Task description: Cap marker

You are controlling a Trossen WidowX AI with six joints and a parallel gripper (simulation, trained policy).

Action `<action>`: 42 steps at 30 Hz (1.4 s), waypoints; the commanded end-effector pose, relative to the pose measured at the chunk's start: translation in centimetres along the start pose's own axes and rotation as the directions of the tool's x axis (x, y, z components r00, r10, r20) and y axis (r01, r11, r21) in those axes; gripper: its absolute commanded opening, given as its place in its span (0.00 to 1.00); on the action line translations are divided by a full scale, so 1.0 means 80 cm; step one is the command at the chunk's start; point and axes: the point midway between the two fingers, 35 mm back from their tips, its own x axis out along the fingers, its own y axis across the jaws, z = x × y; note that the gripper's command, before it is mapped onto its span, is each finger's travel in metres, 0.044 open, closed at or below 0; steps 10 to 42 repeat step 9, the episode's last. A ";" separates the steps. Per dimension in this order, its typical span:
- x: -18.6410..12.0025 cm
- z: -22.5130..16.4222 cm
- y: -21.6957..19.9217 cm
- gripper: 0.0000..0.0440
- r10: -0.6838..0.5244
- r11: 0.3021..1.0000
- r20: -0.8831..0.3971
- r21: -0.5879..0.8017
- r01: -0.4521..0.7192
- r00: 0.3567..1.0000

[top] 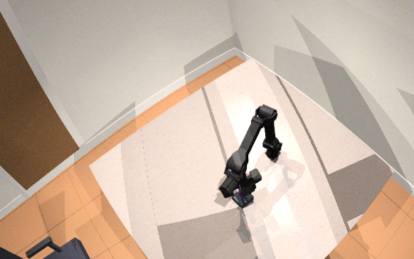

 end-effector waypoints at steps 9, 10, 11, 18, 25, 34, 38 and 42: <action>-0.046 0.008 -0.005 1.00 -0.079 0.996 0.066 -0.039 0.082 0.995; -0.046 0.008 -0.005 1.00 -0.079 0.996 0.066 -0.039 0.082 0.995; -0.046 0.008 -0.005 1.00 -0.079 0.996 0.066 -0.039 0.082 0.995; -0.046 0.008 -0.005 1.00 -0.079 0.996 0.066 -0.039 0.082 0.995; -0.046 0.008 -0.005 1.00 -0.079 0.996 0.066 -0.039 0.082 0.995; -0.046 0.008 -0.005 1.00 -0.079 0.996 0.066 -0.039 0.082 0.995; -0.046 0.008 -0.005 1.00 -0.079 0.996 0.066 -0.039 0.082 0.995; -0.046 0.008 -0.005 1.00 -0.079 0.996 0.066 -0.039 0.082 0.995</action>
